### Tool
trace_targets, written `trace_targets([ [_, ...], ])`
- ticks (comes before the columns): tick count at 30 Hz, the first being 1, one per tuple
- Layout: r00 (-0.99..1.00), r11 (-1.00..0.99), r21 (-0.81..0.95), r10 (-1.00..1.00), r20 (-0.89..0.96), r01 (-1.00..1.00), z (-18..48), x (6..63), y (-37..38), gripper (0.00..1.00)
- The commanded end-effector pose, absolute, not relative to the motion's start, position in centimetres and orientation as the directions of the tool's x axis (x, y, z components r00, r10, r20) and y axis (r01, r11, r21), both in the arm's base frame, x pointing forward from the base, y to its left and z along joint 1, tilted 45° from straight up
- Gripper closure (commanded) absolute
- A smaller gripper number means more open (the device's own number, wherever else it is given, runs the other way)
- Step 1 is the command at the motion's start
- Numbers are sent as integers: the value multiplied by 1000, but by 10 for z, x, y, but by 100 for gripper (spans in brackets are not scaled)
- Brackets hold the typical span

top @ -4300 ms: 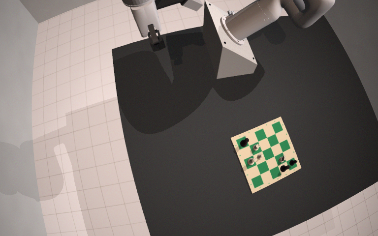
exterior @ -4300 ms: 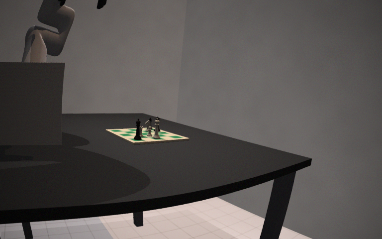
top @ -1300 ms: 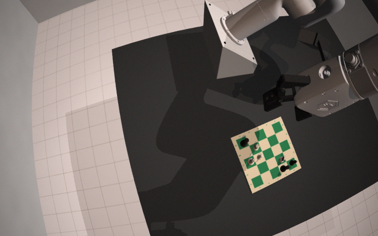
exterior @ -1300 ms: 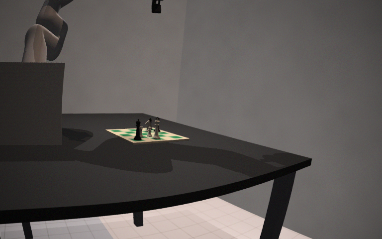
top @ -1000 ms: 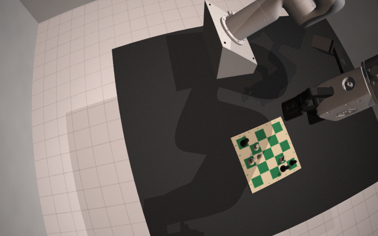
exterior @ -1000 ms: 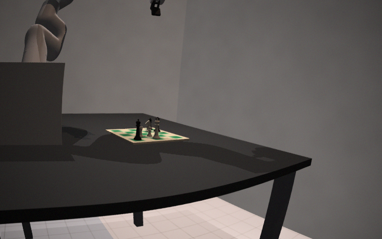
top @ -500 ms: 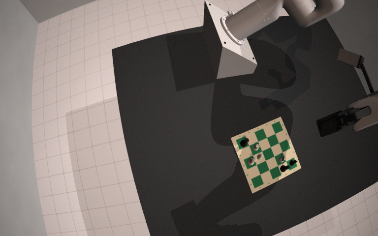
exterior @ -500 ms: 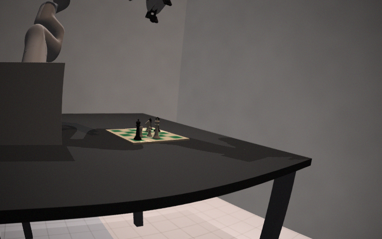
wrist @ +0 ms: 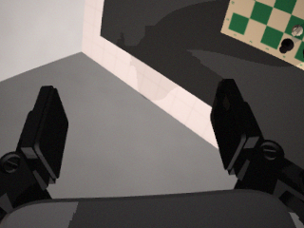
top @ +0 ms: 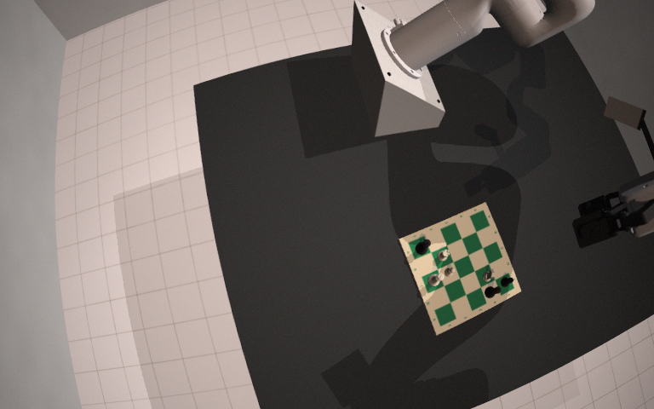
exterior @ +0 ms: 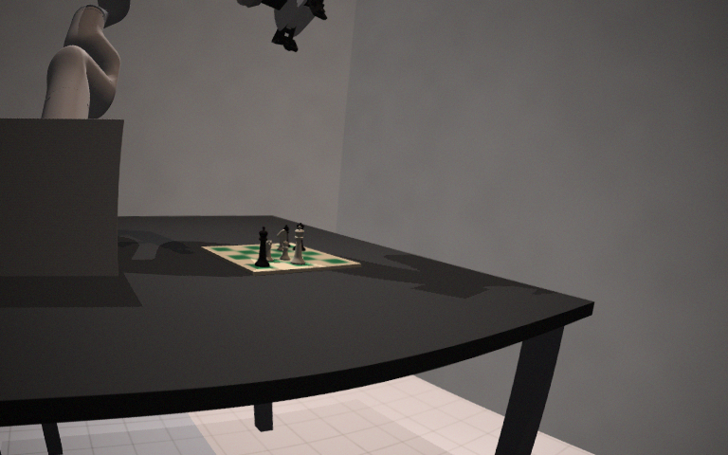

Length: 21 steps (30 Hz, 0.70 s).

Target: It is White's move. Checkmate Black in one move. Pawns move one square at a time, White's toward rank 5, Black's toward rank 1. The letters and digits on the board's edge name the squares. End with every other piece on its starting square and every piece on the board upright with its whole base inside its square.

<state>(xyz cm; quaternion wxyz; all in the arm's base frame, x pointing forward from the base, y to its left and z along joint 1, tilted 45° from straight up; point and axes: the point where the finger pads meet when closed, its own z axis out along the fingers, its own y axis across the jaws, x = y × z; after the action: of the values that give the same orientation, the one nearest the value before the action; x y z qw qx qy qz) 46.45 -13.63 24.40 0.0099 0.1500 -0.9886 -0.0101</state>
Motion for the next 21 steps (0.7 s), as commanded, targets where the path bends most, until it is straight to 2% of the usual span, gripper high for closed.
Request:
trace_targets([
  [1,-860,852,-122,-509,34,-509,268,482,-80,0],
  [13,-857,848,-126,-515,35,-515,271,484,-73,0],
  [14,-790,770,-192,-609,66,-609,278,489,-40,0],
  [21,-790,770,-192,-609,66,-609,278,489,-40,0],
])
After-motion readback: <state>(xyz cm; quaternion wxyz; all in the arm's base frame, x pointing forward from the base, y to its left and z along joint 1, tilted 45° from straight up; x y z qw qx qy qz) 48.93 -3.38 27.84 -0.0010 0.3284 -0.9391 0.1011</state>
